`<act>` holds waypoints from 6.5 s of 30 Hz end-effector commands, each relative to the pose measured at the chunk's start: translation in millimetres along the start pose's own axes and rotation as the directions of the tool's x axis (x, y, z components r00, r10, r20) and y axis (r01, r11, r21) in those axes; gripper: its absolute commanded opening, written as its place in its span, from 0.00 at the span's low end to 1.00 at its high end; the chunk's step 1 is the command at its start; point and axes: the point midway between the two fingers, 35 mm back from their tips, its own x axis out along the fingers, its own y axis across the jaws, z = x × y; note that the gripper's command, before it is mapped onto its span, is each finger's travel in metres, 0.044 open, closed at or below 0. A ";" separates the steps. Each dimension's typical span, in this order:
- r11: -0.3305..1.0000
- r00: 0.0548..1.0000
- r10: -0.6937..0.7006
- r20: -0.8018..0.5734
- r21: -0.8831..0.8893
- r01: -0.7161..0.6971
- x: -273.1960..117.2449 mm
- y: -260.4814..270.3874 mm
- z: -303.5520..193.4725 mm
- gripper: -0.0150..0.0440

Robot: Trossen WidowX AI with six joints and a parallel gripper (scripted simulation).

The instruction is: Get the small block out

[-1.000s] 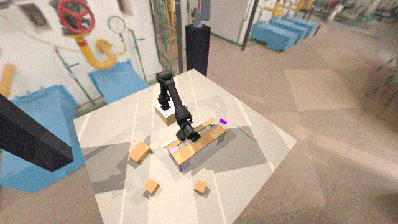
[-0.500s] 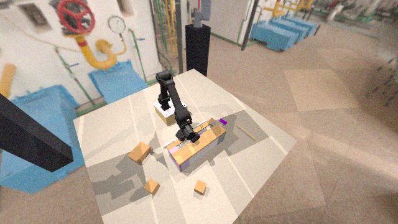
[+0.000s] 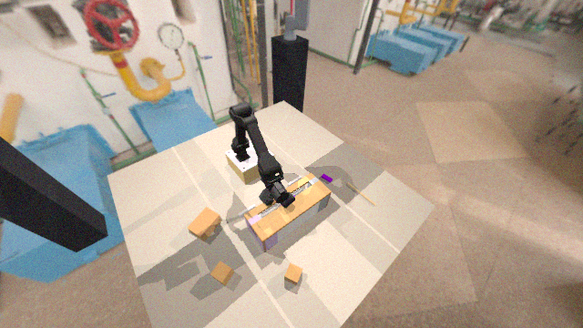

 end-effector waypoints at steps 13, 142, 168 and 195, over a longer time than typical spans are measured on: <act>1.000 1.000 0.002 -0.004 0.001 -0.002 5.2 0.2 -15.9 0.93; 1.000 1.000 0.007 -0.011 -0.002 -0.007 -19.7 -0.2 -127.1 0.93; -0.529 0.965 0.217 0.151 -0.812 0.246 -21.9 -9.9 -161.0 0.74; -0.650 0.899 0.350 0.265 0.759 0.030 -18.6 -33.9 -168.7 0.74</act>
